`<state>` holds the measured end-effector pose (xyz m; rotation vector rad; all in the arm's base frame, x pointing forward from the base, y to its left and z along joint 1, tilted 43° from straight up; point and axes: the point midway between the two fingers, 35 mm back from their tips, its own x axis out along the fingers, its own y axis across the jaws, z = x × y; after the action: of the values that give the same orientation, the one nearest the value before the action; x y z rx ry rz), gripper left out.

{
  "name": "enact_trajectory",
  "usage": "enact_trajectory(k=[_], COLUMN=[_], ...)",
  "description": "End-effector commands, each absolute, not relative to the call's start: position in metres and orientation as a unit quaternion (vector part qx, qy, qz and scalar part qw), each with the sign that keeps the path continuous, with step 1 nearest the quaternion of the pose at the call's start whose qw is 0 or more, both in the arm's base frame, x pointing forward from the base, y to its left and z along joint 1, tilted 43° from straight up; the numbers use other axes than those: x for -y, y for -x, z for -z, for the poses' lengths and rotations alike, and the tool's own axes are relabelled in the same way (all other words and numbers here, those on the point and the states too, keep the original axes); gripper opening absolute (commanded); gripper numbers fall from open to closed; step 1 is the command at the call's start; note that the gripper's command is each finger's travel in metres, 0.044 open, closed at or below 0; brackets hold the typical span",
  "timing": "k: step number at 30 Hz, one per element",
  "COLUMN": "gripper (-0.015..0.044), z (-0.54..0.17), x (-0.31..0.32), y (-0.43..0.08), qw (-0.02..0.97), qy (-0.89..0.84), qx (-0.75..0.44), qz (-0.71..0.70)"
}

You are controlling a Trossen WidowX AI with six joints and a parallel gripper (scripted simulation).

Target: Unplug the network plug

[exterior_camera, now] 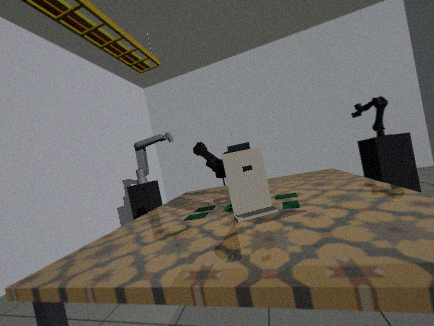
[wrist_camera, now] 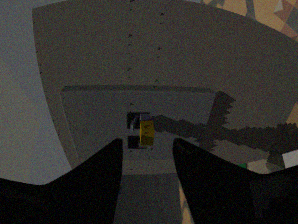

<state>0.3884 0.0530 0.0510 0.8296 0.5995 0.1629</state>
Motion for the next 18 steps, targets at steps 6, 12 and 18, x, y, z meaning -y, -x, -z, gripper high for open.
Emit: enact_trajectory(k=[6, 12, 18], gripper=[0.0156, 0.0156, 0.0116], z=[-0.049, -0.047, -0.047], x=[-0.056, -0.057, -0.057], y=[-0.402, -0.406, -0.406], qw=[0.87, 0.87, 0.87], qy=[-0.397, -0.397, -0.397], qx=[-0.283, -0.283, -0.283], qz=[-0.079, -0.079, -0.079])
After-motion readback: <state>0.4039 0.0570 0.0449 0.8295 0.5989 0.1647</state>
